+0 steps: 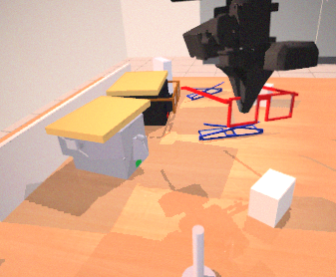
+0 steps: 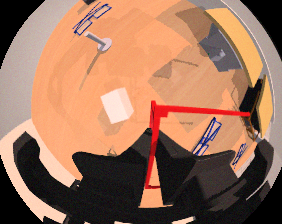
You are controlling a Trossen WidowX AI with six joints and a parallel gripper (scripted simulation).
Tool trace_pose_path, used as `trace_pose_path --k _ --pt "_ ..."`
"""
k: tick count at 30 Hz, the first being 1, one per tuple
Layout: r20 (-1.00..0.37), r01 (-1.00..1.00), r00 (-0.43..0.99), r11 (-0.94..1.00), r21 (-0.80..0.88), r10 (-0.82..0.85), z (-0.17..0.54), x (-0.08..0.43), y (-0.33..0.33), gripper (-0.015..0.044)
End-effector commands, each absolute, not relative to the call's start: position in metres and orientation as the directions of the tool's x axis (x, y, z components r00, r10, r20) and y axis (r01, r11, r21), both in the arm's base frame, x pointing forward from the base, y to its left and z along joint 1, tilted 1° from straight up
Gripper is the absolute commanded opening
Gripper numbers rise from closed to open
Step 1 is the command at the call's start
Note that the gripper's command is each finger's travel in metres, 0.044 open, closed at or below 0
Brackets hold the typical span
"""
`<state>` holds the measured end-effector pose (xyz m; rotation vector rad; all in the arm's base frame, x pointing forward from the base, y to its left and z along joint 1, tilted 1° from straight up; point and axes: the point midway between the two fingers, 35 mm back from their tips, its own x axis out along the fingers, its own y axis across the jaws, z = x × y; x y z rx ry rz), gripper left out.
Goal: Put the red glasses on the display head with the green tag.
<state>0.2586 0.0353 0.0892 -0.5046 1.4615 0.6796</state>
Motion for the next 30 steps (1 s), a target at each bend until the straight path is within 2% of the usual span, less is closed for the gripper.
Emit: trace_pose_path --k 1,7,13,21,30 --pt "-0.996 -0.801 -0.019 0.595 0.065 0.084 0.086 0.262 0.045 0.0000" --pt "-0.999 -0.941 -0.007 0.338 0.022 0.047 0.084 0.264 0.064 0.0000" --pt "-1.000 -0.996 0.009 0.084 -0.007 0.018 0.081 0.265 0.081 0.0000" --pt "-0.997 -0.997 0.009 0.075 -0.015 -0.082 0.075 0.266 0.080 0.0000" --pt "-0.999 -0.997 0.009 0.075 -0.013 -0.051 0.068 0.267 0.083 0.0000"
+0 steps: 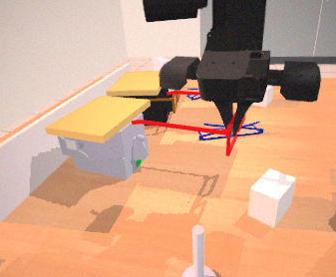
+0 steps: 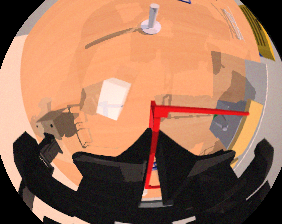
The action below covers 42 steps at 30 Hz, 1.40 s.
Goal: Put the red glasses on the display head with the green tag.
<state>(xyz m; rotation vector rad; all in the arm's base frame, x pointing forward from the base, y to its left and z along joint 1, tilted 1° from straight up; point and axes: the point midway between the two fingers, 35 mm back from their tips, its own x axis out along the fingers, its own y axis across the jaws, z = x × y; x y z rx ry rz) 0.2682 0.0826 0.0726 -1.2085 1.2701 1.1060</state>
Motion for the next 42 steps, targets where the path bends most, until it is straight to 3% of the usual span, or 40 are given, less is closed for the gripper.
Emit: trace_pose_path --k 1,42 --pt "-0.999 -0.997 0.008 0.075 -0.011 -0.046 0.067 0.267 0.083 0.0000" --pt "-0.999 -0.997 0.006 0.075 -0.009 -0.038 0.041 0.268 0.084 0.0000"
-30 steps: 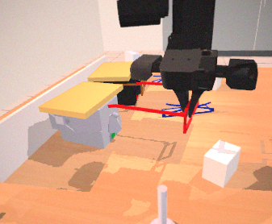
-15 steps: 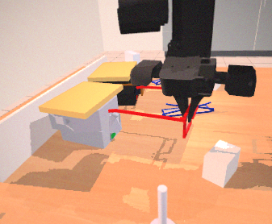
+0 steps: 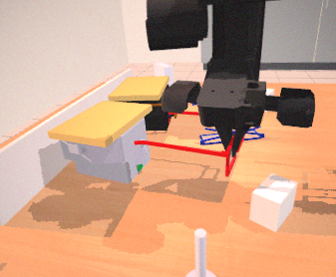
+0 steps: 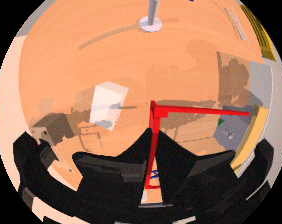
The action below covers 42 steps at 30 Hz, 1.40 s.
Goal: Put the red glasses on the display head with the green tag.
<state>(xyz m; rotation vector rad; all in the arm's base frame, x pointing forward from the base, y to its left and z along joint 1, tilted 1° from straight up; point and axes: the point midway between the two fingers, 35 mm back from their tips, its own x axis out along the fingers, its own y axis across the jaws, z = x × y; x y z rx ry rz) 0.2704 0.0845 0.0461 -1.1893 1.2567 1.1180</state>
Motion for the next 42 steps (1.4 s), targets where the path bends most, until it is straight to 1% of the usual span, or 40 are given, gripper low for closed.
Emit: trace_pose_path --k 1,29,42 --pt "-0.999 -0.997 0.006 0.075 -0.009 -0.038 0.040 0.268 0.084 0.0000" --pt "-0.999 -0.997 0.006 0.075 -0.009 -0.038 0.029 0.268 0.084 0.0000" --pt "-0.999 -0.997 0.015 0.075 -0.018 -0.039 0.029 0.283 0.083 0.0000"
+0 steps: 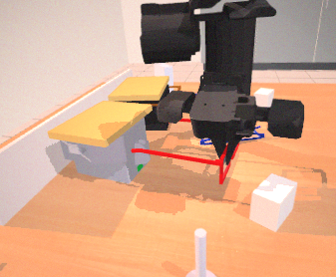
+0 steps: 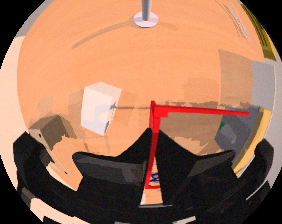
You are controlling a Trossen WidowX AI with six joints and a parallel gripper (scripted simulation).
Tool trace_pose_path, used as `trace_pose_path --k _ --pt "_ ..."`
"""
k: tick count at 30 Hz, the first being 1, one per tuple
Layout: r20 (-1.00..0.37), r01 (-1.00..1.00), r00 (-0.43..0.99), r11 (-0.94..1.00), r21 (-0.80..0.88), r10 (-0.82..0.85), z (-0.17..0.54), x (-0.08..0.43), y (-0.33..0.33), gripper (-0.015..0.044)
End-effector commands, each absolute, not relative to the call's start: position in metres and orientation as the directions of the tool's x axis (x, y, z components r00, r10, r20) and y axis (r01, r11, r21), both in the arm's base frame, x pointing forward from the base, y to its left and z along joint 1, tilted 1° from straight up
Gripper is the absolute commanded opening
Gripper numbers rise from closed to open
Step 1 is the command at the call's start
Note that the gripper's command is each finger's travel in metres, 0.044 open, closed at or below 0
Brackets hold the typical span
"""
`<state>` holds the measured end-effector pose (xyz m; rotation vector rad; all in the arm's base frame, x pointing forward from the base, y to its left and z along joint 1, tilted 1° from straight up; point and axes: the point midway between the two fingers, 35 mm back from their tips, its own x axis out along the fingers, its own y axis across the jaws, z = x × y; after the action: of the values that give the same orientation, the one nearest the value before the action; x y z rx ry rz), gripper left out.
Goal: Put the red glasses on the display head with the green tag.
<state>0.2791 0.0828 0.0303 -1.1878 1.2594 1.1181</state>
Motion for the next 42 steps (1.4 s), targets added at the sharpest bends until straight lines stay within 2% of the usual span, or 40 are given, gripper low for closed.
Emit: trace_pose_path --k 1,42 --pt "-0.999 -0.997 0.016 0.075 -0.018 -0.039 0.029 0.284 0.083 0.0000" --pt "-0.999 -0.997 0.020 0.075 -0.024 -0.049 0.030 0.339 0.080 0.0000"
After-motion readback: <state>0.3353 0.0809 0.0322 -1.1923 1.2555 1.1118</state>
